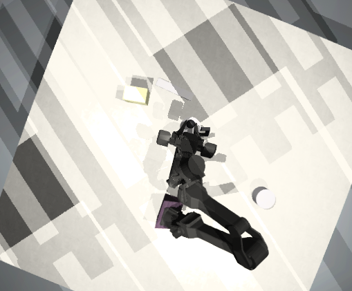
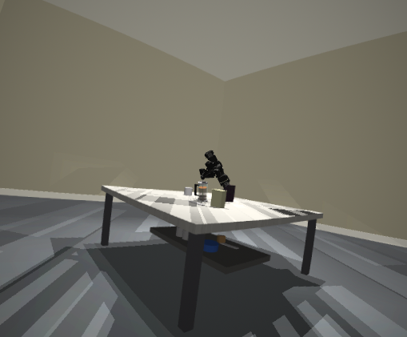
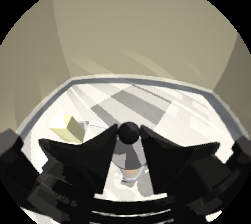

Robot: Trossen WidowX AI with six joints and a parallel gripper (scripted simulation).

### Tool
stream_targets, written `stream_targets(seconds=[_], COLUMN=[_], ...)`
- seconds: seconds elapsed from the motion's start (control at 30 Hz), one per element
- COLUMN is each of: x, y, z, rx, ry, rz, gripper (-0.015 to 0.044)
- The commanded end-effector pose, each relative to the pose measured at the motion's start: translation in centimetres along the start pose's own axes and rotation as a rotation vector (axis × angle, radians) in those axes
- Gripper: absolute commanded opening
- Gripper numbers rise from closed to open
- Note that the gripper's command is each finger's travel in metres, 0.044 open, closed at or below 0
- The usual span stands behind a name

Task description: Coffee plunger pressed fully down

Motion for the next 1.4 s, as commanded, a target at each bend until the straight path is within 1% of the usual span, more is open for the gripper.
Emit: stream_targets(seconds=[0.0,1.37], x=[0.34,0.36], y=[-0.11,0.20], z=[-0.72,-0.17], rx=[-0.023,-0.011], ry=[0.029,0.014], rz=[-0.021,-0.011], gripper=[0.0118,0.0118])
Point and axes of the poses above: the point midway between the two fingers, 35 mm back from their tips, its own x axis out along the fingers, its own y axis across the jaws, z = x × y, the point moved 5 cm from there along -x, back along the fingers, and after that the axes turned 13 degrees about x, right-handed, at the moved point
